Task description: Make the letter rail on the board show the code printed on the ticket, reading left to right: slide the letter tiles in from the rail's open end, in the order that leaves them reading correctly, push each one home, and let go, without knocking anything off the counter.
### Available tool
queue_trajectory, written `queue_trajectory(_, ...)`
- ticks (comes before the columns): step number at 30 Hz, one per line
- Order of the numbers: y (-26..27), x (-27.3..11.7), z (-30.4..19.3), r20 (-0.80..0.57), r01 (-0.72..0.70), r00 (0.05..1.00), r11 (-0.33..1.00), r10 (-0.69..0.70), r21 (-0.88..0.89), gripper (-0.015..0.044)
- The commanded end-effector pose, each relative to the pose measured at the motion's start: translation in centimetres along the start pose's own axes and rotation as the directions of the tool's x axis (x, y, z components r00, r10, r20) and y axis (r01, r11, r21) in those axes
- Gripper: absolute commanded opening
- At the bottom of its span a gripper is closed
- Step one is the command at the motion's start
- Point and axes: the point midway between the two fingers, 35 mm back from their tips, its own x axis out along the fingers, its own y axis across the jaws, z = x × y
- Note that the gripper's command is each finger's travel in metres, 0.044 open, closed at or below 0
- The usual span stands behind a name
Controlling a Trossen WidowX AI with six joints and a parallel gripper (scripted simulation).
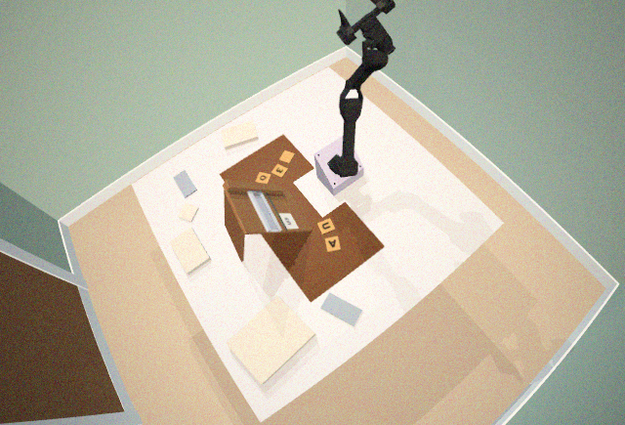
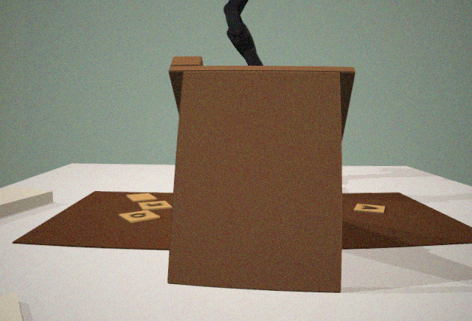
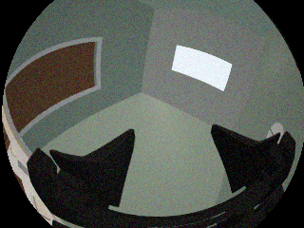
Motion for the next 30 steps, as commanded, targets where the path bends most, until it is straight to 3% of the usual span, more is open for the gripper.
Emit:
queue_trajectory(1, -0.2, -0.1, 0.2, 0.003, 0.006, 1.0, 1.0, -0.006, -0.013, 0.0426)
queue_trajectory(5, -2.8, -2.7, 4.9, 0.067, 0.125, 0.992, 0.953, -0.111, -0.275, 0.044)
queue_trajectory(9, -4.7, -5.8, 10.6, 0.162, 0.263, 0.965, 0.799, -0.207, -0.541, 0.044)
queue_trajectory(17, -4.3, -12.3, 22.1, 0.392, 0.468, 0.871, 0.258, -0.296, -0.845, 0.044)
queue_trajectory(23, -0.2, -16.9, 30.2, 0.57, 0.522, 0.782, -0.235, -0.253, -0.82, 0.044)
queue_trajectory(30, 8.2, -21.2, 37.3, 0.729, 0.471, 0.679, -0.709, -0.089, -0.525, 0.044)
